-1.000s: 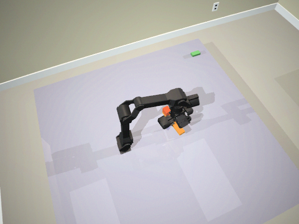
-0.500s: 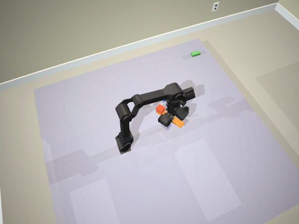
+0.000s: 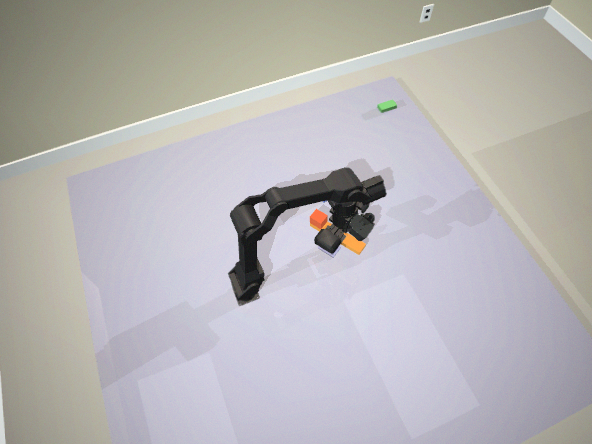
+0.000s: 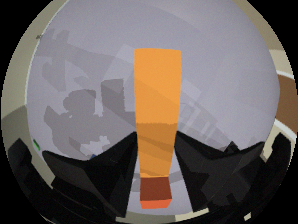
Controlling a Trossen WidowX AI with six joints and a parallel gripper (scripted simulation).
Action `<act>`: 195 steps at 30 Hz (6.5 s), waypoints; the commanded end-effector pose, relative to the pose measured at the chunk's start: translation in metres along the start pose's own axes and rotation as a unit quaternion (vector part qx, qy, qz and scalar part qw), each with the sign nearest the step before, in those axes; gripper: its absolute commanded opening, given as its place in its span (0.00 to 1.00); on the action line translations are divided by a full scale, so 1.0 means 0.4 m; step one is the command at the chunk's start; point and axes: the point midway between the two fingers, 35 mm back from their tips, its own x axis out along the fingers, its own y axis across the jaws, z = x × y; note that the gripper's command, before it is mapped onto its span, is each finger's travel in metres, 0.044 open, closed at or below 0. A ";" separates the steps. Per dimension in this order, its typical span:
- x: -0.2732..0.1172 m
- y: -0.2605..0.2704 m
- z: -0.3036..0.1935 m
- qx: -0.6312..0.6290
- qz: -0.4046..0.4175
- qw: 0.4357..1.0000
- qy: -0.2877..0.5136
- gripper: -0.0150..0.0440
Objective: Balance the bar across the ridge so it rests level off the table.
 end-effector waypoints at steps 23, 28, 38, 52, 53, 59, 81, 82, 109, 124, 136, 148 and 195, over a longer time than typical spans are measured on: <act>0.052 0.001 -0.004 -0.001 -0.003 1.000 0.004 0.25; 0.053 0.001 -0.004 -0.001 -0.003 1.000 0.004 0.25; 0.055 0.001 -0.004 -0.001 -0.003 1.000 0.004 0.25; 0.058 0.001 -0.004 -0.001 -0.003 1.000 0.004 0.25; 0.058 0.001 -0.004 -0.001 -0.003 1.000 0.004 0.25; 0.059 0.001 -0.004 -0.001 -0.003 1.000 0.004 0.25; 0.064 0.001 -0.004 -0.001 -0.003 1.000 0.004 0.25; 0.064 0.001 -0.004 -0.001 -0.003 1.000 0.004 0.25; 0.070 0.001 -0.005 -0.001 -0.003 1.000 0.004 0.25; 0.073 0.001 -0.005 -0.001 -0.003 1.000 0.004 0.25; 0.075 0.001 -0.005 -0.001 -0.003 1.000 0.004 0.25; 0.078 0.001 -0.005 -0.001 -0.003 1.000 0.004 0.25; 0.088 0.000 -0.004 -0.001 -0.003 1.000 0.004 0.25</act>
